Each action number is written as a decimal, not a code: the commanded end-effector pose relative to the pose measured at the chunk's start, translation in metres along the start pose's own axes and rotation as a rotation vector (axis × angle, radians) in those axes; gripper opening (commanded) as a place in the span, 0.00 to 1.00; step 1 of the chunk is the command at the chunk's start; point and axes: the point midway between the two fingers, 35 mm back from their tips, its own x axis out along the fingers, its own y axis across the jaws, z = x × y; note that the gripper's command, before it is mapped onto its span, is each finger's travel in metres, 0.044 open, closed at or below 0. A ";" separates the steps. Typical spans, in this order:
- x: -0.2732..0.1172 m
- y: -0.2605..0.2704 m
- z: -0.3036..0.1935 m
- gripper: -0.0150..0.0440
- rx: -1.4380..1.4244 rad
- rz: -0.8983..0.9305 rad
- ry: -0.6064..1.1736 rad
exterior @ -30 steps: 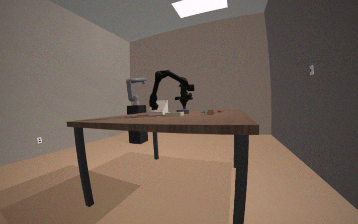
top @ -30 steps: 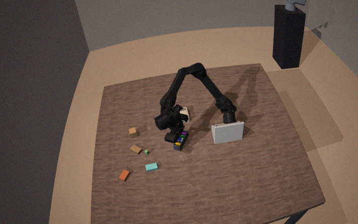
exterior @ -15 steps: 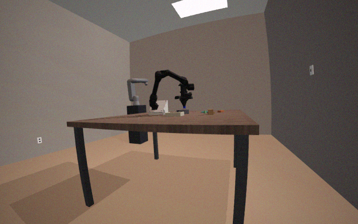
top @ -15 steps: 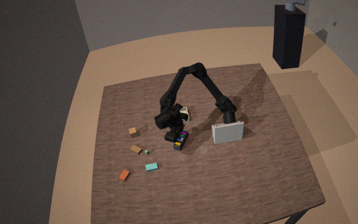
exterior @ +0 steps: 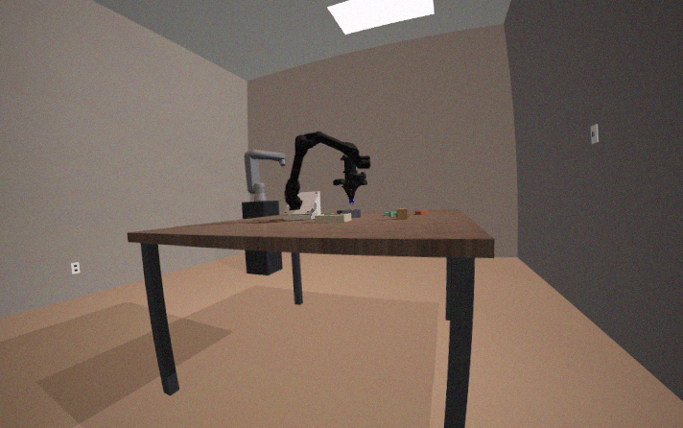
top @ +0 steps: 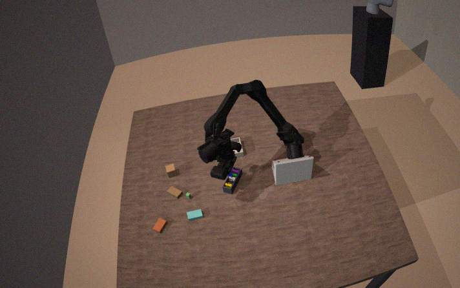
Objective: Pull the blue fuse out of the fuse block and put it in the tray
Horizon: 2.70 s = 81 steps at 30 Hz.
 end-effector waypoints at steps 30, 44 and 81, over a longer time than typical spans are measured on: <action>-0.003 -0.194 0.096 0.25 0.004 -0.006 -0.001; 0.011 -0.195 0.096 0.25 0.005 -0.006 -0.001; -0.003 -0.195 0.096 0.81 0.004 -0.007 -0.001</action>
